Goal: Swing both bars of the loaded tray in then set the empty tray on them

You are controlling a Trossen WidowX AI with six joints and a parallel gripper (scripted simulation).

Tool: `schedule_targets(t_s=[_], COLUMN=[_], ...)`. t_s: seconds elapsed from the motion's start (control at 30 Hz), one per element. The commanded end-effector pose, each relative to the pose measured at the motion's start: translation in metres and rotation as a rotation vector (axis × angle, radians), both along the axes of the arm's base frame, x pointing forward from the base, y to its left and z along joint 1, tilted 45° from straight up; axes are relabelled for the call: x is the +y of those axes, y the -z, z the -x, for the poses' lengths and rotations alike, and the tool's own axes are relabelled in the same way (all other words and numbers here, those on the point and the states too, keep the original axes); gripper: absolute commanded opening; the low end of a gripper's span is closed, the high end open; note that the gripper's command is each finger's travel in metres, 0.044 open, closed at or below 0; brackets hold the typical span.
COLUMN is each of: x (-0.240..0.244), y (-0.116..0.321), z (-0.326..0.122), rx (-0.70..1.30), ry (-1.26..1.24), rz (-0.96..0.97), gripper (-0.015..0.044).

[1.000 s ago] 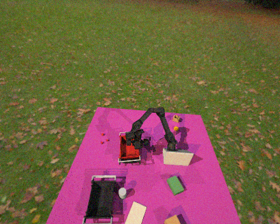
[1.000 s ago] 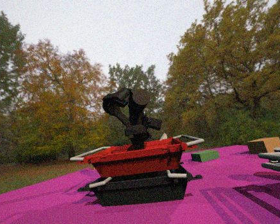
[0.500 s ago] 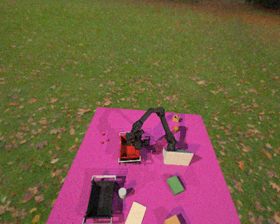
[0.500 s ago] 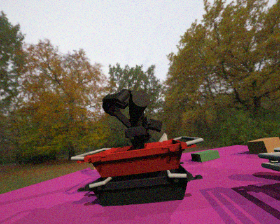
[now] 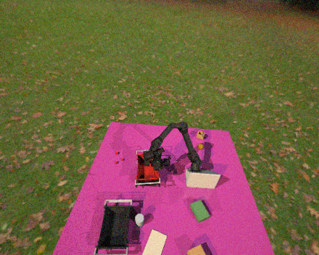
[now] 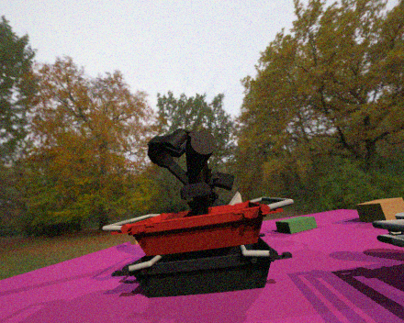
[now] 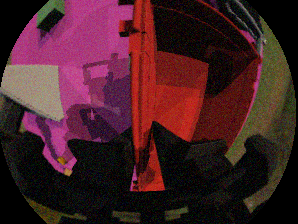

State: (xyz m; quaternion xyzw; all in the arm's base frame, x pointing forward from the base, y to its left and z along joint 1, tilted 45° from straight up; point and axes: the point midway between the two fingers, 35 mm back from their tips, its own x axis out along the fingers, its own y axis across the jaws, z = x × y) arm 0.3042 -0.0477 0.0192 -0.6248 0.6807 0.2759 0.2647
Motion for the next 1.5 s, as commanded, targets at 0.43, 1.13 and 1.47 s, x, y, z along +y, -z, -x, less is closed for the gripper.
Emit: schedule_targets(t_s=[0.43,1.13,1.47], x=[-0.005,-0.005,-0.0049], y=[0.0016,0.0016,0.0015], z=[0.0052,0.0052,0.0052], rx=[0.016,0.016,0.015], ry=[0.019,0.019,0.019], rz=[-0.003,-0.003,-0.003], gripper=[0.0,0.0,0.0])
